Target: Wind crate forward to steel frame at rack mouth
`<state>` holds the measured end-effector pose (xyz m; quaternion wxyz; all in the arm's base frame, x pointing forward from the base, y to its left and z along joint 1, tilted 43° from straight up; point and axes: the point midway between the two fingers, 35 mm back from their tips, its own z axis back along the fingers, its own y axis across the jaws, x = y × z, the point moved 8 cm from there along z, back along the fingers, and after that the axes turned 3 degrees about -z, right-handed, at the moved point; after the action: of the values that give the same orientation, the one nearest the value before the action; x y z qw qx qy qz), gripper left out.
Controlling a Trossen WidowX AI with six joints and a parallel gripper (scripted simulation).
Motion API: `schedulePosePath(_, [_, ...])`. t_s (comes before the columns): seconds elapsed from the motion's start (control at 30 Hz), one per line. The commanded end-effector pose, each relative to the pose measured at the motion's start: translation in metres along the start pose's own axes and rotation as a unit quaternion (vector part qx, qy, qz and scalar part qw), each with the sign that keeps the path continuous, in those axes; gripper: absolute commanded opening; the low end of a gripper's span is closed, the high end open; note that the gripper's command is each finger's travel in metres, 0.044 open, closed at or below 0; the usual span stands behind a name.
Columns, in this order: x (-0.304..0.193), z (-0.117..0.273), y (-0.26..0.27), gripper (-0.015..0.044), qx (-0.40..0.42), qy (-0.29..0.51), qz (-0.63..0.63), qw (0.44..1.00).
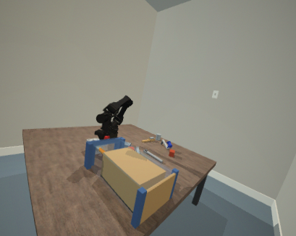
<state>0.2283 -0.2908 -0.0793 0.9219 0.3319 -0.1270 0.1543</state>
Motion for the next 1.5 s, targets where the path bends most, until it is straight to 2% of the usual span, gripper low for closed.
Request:
schedulePosePath(0.0, [0.0, 0.0, 0.0, 0.023, 0.0, 0.0, 0.0, 1.0])
schedulePosePath(0.23, [0.0, 0.0, 0.0, 0.0046, 0.0, 0.0, 0.0, 1.0])
schedulePosePath(0.4, [0.0, 0.0, 0.0, 0.0, 0.0, 0.0, 0.0, 1.0])
schedulePosePath(1.47, [0.003, -0.004, 0.013, 0.0, 0.003, -0.001, -0.002, 1.0])
